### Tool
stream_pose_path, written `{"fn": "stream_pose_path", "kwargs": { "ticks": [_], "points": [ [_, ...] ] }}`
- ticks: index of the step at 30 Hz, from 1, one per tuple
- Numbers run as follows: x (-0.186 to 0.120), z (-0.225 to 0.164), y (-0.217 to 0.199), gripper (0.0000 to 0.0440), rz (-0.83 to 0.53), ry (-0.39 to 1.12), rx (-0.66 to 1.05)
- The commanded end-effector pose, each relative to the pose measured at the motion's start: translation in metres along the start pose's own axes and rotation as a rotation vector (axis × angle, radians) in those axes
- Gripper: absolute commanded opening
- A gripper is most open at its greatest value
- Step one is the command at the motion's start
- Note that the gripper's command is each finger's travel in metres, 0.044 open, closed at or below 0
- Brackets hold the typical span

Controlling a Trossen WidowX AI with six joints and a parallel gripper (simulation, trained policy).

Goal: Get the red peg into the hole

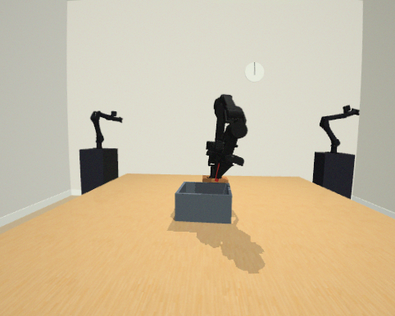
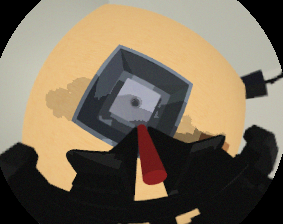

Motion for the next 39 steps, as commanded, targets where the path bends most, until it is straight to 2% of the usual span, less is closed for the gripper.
{"fn": "stream_pose_path", "kwargs": {
  "ticks": [1,14,20,22,23,35,39],
  "points": [
    [0.007,0.012,0.005,0.0000,0.001,0.002,-0.006],
    [0.051,0.042,0.014,0.0009,-0.003,0.067,-0.086],
    [0.072,0.044,0.017,0.0141,-0.019,0.114,-0.117],
    [0.075,0.049,0.019,0.0158,-0.015,0.122,-0.125],
    [0.076,0.052,0.021,0.0166,-0.011,0.124,-0.132],
    [0.068,0.079,0.055,0.0429,0.028,0.196,-0.117],
    [0.063,0.087,0.070,0.0440,0.069,0.220,-0.114]
  ]
}}
Point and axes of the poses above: the point midway between the two fingers, 35 mm back from their tips, its own x axis out along the fingers, its own y axis across the jaws, z = x × y, the point moved 10 cm from there along -x, back along the fingers, and after that the axes turned 15 degrees about x, right-handed, at the moved point
